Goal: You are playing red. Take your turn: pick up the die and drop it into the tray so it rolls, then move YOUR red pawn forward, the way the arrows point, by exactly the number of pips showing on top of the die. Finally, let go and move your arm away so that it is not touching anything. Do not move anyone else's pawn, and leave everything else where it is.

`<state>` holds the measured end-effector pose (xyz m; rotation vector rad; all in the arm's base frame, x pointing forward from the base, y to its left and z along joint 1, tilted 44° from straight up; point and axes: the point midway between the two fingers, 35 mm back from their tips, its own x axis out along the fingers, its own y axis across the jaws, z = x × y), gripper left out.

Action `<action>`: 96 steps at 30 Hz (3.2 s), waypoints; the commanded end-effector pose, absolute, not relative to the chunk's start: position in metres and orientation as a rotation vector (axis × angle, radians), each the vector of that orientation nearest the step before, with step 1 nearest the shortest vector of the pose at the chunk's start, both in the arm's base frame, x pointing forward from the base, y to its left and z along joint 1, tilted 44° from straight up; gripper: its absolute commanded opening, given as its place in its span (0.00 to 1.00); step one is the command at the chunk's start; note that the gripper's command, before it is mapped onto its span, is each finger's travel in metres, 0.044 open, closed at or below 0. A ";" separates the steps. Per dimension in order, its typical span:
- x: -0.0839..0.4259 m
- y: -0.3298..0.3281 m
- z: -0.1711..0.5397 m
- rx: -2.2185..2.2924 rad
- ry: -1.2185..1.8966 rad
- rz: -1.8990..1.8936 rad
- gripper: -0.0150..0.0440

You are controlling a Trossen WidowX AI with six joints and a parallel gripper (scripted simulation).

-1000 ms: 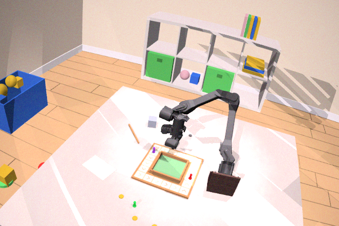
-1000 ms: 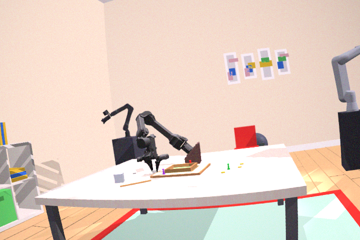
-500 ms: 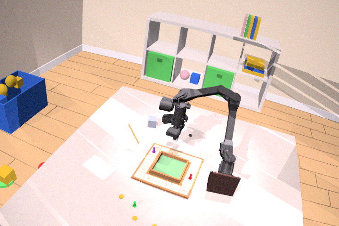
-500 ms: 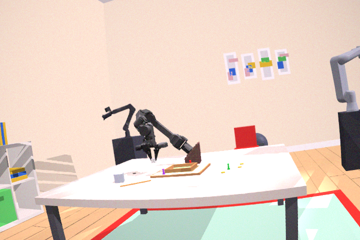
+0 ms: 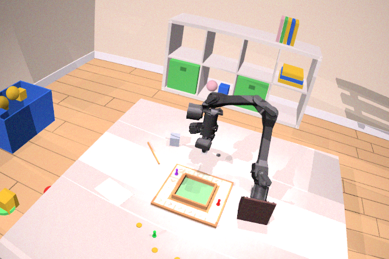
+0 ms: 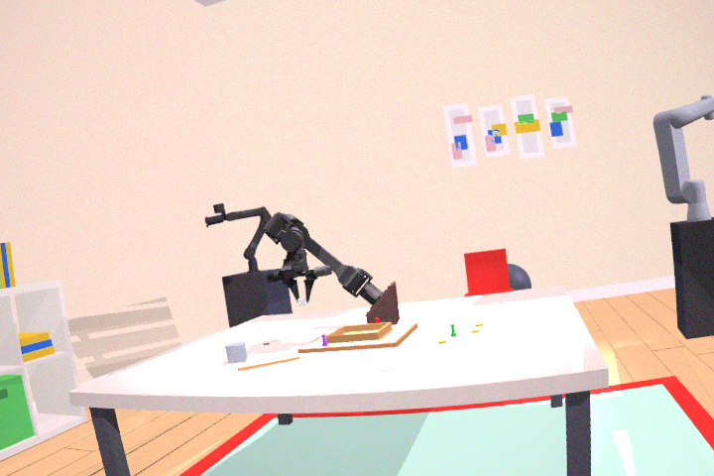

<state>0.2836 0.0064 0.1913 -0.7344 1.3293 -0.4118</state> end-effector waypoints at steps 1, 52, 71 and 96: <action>0.285 0.015 0.180 -0.835 1.364 -0.333 0.25; 0.255 0.085 0.052 -1.903 1.504 0.799 0.25; 0.247 0.076 0.038 -1.425 1.179 1.274 0.25; 0.254 0.082 0.086 -1.331 0.961 1.348 0.25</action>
